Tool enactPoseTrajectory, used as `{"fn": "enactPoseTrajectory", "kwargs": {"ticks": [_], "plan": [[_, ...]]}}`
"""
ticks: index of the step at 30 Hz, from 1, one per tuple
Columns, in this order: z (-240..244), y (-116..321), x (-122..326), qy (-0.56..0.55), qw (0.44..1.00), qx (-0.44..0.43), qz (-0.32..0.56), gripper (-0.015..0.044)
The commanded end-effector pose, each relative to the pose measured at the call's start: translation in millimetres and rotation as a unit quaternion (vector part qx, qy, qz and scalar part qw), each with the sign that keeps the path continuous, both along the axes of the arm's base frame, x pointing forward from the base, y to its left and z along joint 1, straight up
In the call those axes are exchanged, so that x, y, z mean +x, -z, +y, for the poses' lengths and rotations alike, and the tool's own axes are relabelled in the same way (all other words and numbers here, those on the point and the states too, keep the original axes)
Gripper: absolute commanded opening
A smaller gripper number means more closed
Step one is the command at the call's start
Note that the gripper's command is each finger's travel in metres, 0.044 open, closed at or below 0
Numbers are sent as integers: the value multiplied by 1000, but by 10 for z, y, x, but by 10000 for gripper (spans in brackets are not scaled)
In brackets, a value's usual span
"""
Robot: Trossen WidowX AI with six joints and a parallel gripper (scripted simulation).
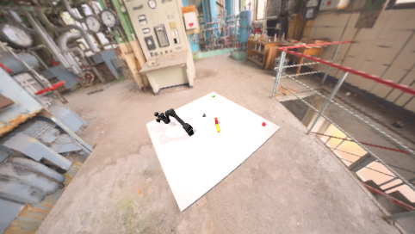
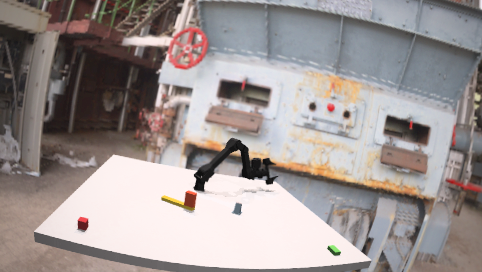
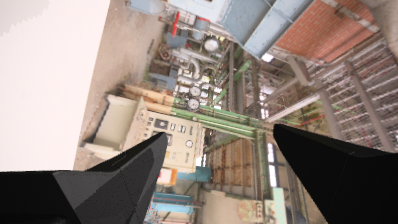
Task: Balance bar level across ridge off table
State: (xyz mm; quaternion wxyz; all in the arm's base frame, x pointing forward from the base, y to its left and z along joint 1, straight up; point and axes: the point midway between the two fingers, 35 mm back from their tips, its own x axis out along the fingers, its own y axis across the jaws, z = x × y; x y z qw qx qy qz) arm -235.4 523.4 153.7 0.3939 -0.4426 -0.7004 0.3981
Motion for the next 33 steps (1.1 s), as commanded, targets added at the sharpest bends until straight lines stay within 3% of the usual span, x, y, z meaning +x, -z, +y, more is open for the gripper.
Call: {"fn": "enactPoseTrajectory", "kwargs": {"ticks": [1,4,17,33], "plan": [[-4,-2,1,-1,1000,0,0,374],[-63,-23,20,-20,1000,-1,2,315],[257,-38,738,21,994,-69,82,315],[476,31,1942,127,966,-147,170,315]]}}
